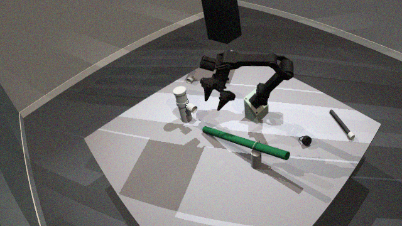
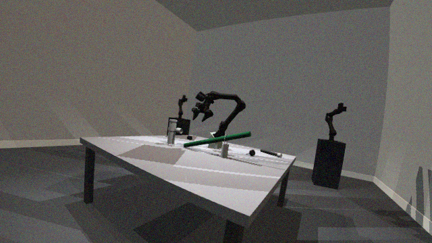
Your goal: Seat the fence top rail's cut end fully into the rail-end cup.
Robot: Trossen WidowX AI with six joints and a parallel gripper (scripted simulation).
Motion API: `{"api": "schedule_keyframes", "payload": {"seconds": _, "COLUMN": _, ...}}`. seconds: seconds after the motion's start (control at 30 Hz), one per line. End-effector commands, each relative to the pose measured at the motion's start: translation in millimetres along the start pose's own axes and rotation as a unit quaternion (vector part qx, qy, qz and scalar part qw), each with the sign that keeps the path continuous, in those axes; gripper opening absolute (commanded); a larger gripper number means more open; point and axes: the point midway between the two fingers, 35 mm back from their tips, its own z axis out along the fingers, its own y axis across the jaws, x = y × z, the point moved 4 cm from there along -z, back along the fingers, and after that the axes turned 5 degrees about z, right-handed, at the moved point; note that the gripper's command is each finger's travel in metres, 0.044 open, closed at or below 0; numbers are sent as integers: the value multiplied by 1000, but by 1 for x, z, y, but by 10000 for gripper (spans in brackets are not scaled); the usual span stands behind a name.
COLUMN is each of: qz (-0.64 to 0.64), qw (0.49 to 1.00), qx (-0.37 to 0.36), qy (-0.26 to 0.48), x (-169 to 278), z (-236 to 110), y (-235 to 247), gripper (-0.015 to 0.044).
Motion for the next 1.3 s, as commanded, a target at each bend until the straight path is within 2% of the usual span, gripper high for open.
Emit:
{"api": "schedule_keyframes", "payload": {"seconds": 0.0, "qz": 14, "qw": 1000, "qx": 2, "qy": 2, "x": 1, "z": -1, "y": 2, "gripper": 440}}
{"api": "schedule_keyframes", "payload": {"seconds": 0.13, "qz": -64, "qw": 998, "qx": -2, "qy": 26, "x": 1, "z": 7, "y": 5, "gripper": 440}}
{"api": "schedule_keyframes", "payload": {"seconds": 0.3, "qz": -293, "qw": 951, "qx": -30, "qy": 93, "x": 2, "z": 30, "y": 14, "gripper": 440}}
{"api": "schedule_keyframes", "payload": {"seconds": 0.43, "qz": -476, "qw": 865, "qx": -76, "qy": 140, "x": 5, "z": 49, "y": 22, "gripper": 440}}
{"api": "schedule_keyframes", "payload": {"seconds": 0.63, "qz": -699, "qw": 670, "qx": -171, "qy": 182, "x": 11, "z": 76, "y": 35, "gripper": 440}}
{"api": "schedule_keyframes", "payload": {"seconds": 0.67, "qz": -715, "qw": 651, "qx": -180, "qy": 183, "x": 12, "z": 78, "y": 36, "gripper": 440}}
{"api": "schedule_keyframes", "payload": {"seconds": 1.0, "qz": -720, "qw": 644, "qx": -183, "qy": 184, "x": 12, "z": 79, "y": 36, "gripper": 440}}
{"api": "schedule_keyframes", "payload": {"seconds": 1.27, "qz": -720, "qw": 644, "qx": -183, "qy": 183, "x": 30, "z": 110, "y": 35, "gripper": 440}}
